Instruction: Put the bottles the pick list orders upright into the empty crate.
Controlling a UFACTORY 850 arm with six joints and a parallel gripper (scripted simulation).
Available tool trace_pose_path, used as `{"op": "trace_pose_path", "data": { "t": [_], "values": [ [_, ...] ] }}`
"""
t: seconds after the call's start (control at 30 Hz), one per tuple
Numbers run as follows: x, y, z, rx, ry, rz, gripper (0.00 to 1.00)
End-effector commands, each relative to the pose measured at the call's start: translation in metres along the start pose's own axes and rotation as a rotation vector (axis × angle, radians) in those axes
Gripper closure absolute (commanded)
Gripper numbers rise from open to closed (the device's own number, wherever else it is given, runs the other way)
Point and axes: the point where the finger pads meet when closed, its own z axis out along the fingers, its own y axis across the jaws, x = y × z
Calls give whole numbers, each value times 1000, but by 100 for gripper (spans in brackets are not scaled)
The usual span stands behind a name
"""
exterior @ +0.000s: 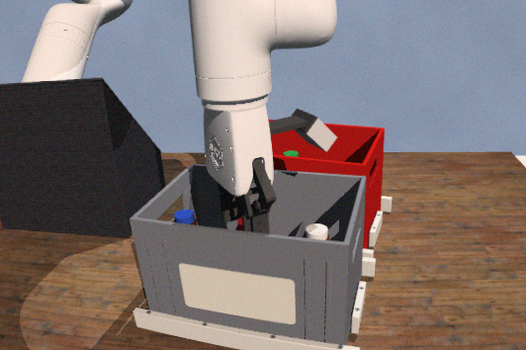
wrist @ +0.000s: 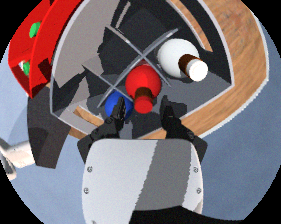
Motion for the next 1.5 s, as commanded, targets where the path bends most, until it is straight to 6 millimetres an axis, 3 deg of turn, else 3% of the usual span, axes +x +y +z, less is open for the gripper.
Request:
{"op": "trace_pose_path", "data": {
  "t": [0.0, 0.7, 0.73, 1.47],
  "values": [
    [1, 1, 4, -2, 1, -1, 35],
    [1, 1, 11, -2, 1, -1, 35],
    [1, 1, 8, -2, 1, -1, 100],
    [1, 1, 8, -2, 1, -1, 100]
  ]
}}
